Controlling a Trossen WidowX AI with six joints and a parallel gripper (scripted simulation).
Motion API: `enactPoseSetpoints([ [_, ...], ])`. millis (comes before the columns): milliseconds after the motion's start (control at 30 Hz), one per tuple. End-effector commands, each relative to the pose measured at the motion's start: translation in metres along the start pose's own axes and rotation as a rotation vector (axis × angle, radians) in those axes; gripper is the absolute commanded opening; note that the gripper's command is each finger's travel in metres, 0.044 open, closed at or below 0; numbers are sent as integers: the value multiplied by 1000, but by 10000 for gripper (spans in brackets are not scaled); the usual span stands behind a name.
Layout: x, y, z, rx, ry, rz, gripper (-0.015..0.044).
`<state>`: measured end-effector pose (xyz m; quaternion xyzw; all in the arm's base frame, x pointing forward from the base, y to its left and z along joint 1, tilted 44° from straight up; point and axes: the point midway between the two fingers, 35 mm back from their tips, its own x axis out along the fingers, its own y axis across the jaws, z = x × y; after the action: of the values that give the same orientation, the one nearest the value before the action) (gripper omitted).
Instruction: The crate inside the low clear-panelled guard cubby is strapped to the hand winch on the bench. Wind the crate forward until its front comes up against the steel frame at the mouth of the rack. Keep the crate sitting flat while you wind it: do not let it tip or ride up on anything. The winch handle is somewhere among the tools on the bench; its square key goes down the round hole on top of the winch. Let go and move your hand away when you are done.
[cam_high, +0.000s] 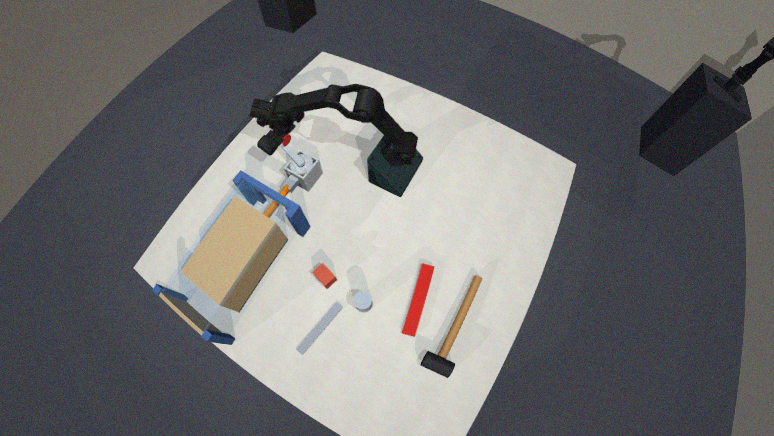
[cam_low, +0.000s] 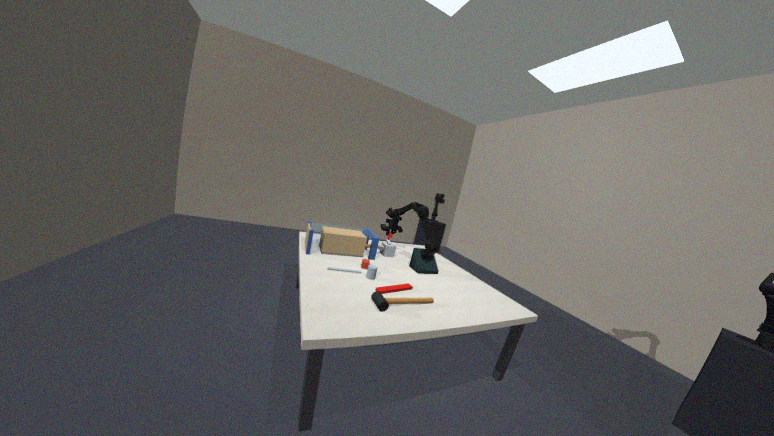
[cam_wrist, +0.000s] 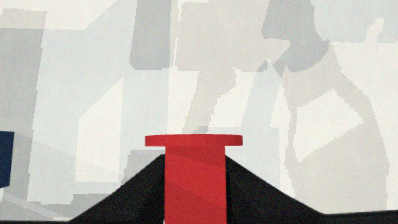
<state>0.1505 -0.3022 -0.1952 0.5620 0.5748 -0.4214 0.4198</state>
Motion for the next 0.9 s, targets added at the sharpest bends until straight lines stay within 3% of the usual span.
enactPoseSetpoints([
  [0, 1, 16, 0, -11, 1, 27, 0],
  [867, 0, 52, -1, -12, 2, 30, 0],
])
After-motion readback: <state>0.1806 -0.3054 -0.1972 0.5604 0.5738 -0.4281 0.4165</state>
